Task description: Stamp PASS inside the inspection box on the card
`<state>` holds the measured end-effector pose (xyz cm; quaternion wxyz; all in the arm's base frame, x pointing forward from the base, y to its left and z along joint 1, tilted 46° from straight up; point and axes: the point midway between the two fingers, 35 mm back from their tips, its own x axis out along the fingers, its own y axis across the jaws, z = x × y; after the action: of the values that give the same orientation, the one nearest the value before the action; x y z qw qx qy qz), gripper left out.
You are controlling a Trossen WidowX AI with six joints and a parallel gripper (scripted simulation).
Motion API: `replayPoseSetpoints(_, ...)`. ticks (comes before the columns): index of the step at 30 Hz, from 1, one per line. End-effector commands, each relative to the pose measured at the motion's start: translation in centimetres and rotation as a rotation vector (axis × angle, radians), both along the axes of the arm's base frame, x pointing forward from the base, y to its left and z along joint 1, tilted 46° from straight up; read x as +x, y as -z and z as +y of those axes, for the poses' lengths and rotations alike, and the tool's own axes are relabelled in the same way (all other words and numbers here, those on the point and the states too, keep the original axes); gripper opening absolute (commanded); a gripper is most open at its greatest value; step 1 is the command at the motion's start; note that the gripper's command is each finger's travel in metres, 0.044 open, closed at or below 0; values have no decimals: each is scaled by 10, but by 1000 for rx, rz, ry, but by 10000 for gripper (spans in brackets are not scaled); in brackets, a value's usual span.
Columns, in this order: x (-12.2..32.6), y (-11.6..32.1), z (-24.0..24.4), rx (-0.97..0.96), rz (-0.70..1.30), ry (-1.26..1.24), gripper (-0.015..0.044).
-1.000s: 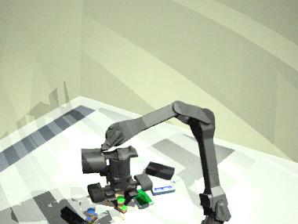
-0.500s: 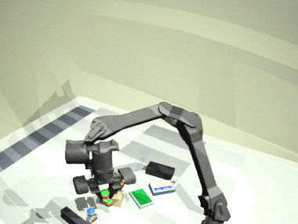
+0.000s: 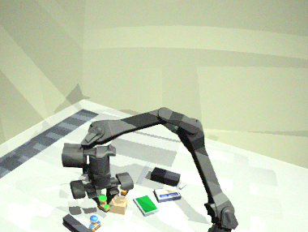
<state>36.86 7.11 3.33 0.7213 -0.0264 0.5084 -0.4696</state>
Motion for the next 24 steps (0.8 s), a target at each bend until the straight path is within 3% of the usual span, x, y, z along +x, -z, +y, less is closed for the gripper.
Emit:
replayPoseSetpoints(1, 0, 5, -5, -5, 5, -4, 0)
replayPoseSetpoints(24, 3, 31, -31, -6, 5, -4, 0)
